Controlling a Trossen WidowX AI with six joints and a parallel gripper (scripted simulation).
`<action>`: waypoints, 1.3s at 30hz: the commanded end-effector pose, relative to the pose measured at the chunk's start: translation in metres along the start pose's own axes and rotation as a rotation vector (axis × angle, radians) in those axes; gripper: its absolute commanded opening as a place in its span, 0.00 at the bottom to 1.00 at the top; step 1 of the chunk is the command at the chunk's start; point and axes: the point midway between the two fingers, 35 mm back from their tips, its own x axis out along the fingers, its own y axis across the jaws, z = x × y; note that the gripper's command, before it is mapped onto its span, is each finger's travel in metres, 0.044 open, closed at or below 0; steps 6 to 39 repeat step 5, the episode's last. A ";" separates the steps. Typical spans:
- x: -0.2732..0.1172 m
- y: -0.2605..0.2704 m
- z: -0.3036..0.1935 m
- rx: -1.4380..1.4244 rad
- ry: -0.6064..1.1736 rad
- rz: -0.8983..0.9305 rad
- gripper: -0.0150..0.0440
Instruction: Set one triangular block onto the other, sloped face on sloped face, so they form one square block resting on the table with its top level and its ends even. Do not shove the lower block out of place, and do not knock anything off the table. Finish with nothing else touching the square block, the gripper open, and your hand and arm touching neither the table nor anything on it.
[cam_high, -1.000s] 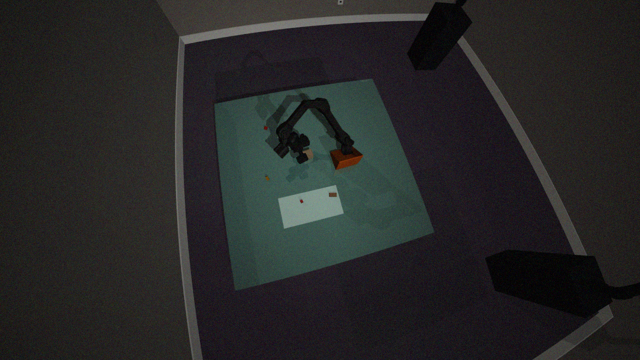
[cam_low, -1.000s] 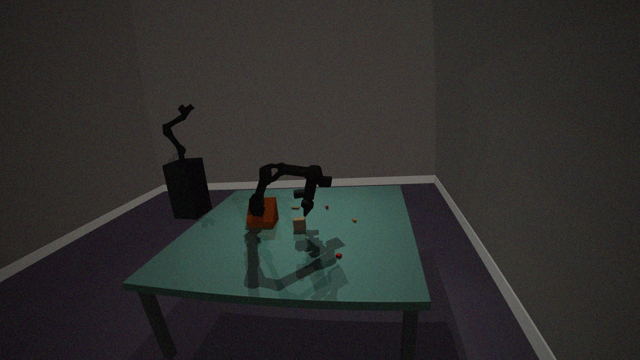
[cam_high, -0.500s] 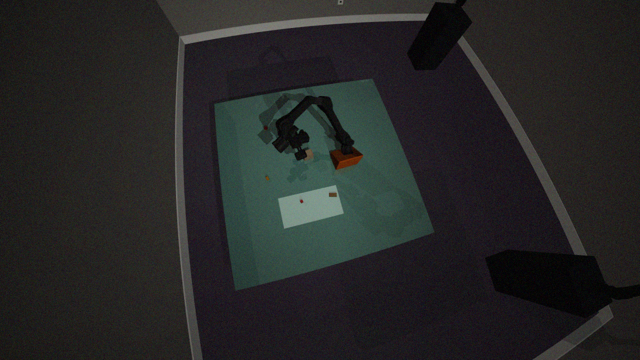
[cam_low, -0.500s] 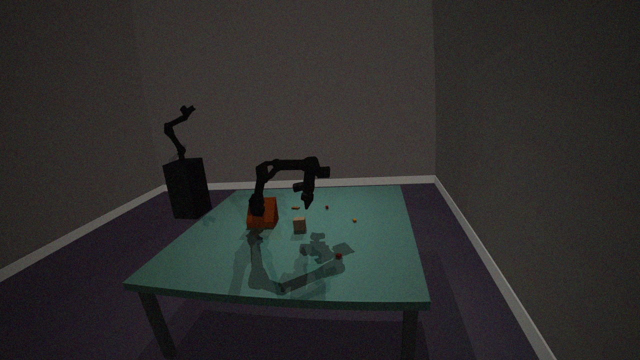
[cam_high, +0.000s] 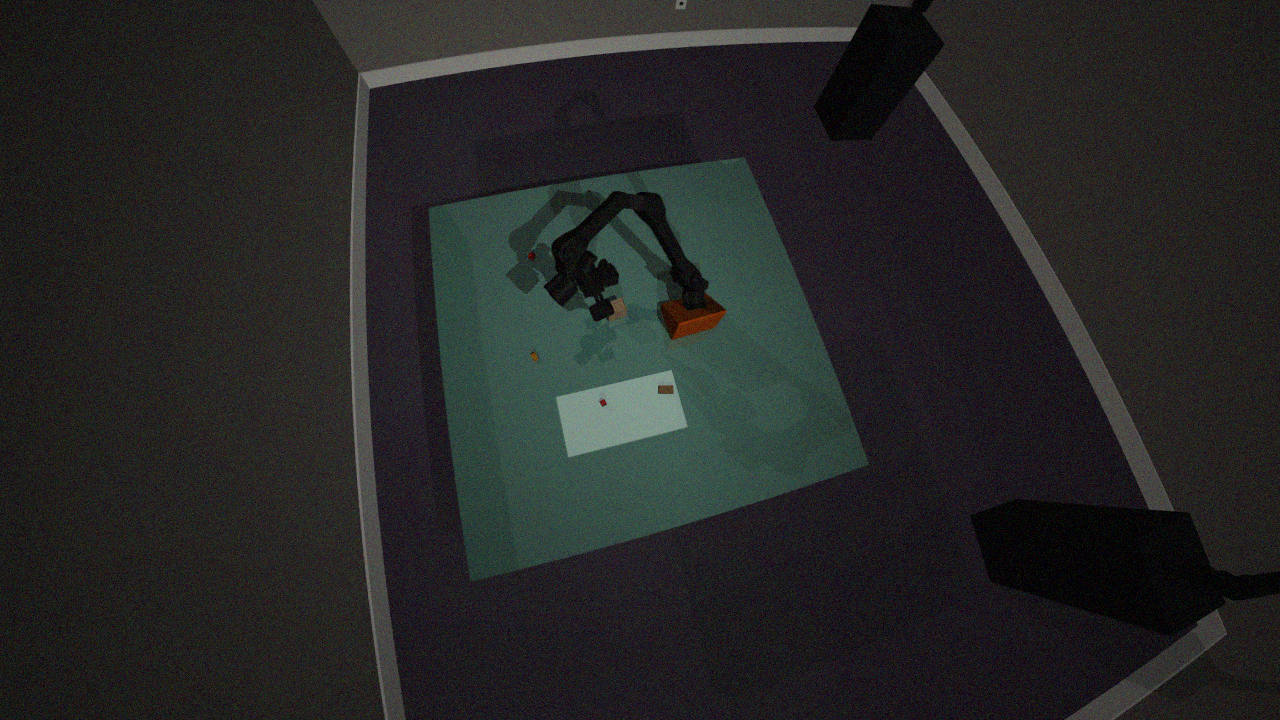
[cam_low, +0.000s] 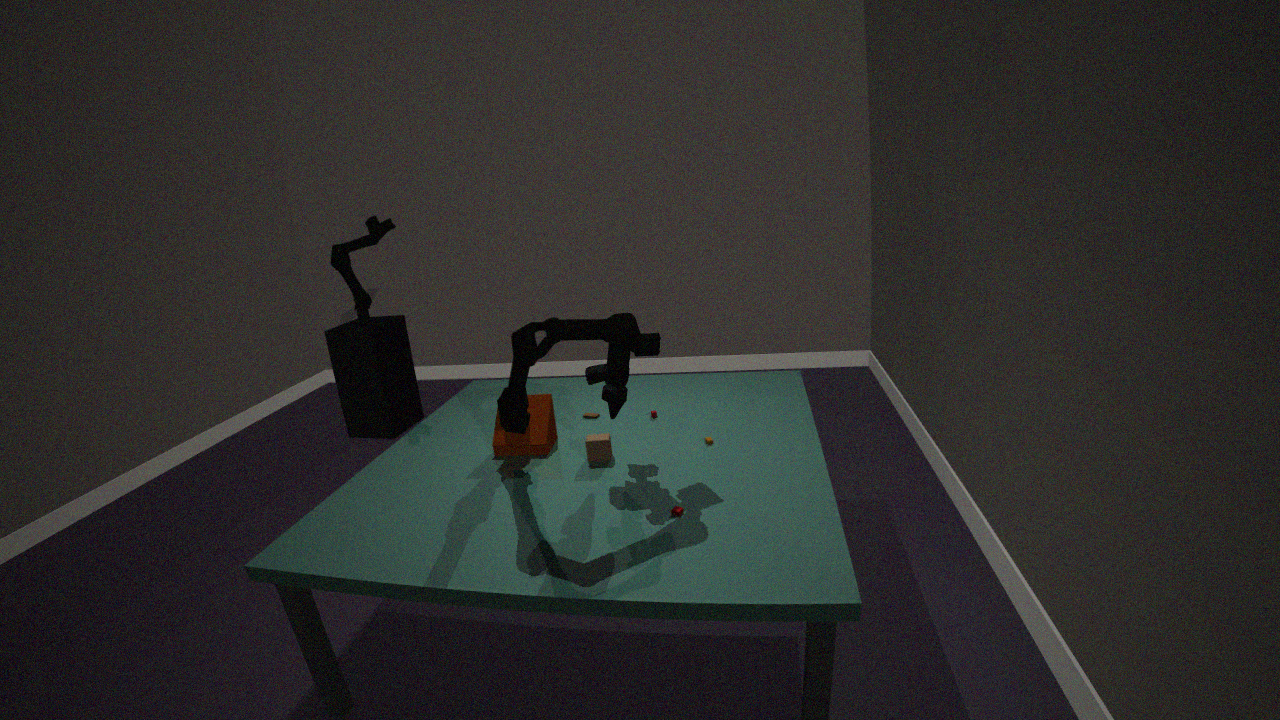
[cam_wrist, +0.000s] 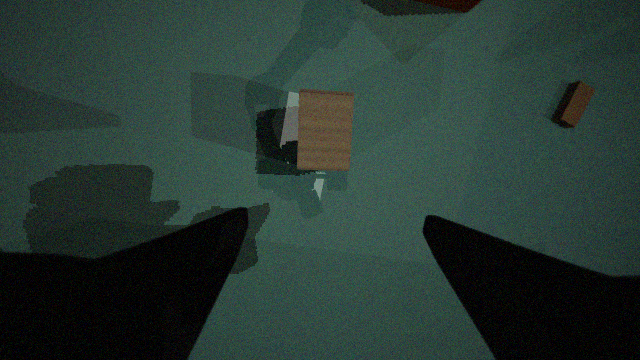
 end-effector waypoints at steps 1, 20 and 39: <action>0.000 0.000 0.000 -0.001 0.001 0.000 1.00; 0.000 0.000 0.000 -0.001 0.001 0.000 1.00; 0.000 0.000 0.000 -0.001 0.001 0.000 1.00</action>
